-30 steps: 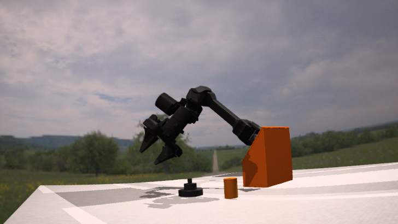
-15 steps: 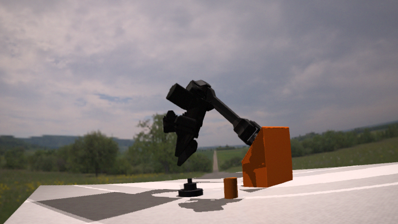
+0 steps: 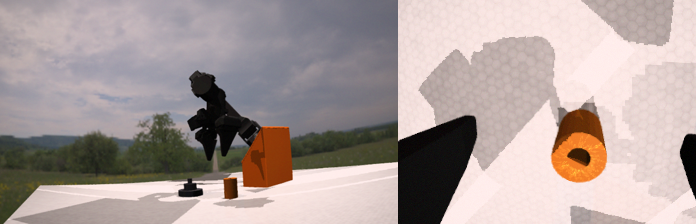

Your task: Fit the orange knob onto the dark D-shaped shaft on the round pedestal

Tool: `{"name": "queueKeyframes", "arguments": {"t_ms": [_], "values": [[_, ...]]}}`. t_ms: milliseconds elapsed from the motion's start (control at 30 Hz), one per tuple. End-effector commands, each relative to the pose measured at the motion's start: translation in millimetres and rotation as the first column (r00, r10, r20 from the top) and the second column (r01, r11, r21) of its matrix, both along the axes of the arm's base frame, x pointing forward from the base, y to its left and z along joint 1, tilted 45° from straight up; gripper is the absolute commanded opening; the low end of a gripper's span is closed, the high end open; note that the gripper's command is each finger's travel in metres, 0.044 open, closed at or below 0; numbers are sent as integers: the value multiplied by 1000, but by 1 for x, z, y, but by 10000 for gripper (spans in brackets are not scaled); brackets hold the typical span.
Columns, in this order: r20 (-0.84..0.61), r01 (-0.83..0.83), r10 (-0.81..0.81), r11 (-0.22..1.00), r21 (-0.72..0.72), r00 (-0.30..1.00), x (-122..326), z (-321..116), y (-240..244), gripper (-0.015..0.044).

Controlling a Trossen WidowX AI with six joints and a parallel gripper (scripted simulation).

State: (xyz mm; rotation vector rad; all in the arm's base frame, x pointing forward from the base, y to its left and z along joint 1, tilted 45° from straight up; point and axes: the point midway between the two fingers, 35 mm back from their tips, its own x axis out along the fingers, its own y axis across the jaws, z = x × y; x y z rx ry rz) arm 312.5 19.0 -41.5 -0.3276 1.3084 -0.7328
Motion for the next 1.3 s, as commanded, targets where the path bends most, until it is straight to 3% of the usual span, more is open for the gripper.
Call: {"name": "queueKeyframes", "arguments": {"t_ms": [0,1267], "values": [[-220,-8,-5,998,-58,976,-37,-5,14,440],[-219,-8,-5,998,-59,976,-39,-52,-31,440]]}}
